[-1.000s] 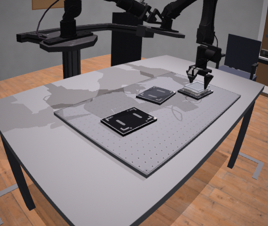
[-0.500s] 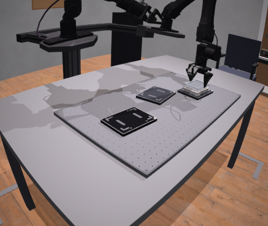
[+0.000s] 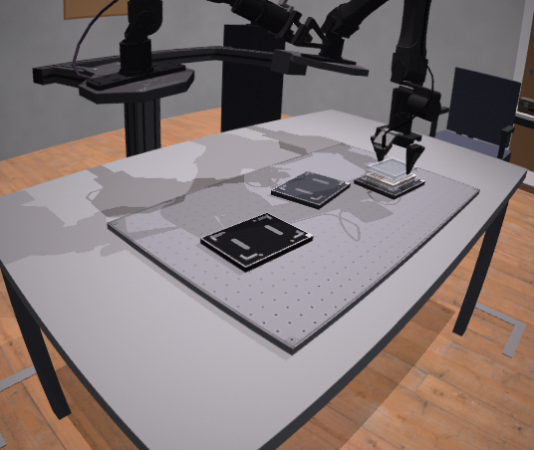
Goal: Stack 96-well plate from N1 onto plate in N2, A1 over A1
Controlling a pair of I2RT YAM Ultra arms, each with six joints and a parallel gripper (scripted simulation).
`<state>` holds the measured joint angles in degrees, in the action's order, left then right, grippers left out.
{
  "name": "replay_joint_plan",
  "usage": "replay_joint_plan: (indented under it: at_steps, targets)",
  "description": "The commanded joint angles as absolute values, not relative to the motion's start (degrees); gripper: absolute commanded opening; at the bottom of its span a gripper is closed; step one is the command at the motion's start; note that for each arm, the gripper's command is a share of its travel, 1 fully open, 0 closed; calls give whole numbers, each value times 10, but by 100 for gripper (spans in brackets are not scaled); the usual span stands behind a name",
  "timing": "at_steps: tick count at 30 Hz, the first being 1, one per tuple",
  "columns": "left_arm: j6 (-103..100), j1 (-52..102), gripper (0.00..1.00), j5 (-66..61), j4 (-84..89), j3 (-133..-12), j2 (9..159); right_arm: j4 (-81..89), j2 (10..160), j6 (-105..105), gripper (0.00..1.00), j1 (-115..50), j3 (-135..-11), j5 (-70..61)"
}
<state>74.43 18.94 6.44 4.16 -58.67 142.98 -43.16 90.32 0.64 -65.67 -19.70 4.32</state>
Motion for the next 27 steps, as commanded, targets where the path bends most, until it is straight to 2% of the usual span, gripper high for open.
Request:
replay_joint_plan:
  at_steps: [1, 18, 27]
  targets:
    - [744, 192, 79, 65, 43, -585, 1420, -447, 905, 3, 100, -660, -197, 47]
    - [752, 184, 79, 62, 1, -606, 1482, -447, 905, 3, 100, -660, -197, 47]
    - [744, 190, 79, 62, 35, -599, 1449, -447, 905, 3, 100, -660, -197, 47]
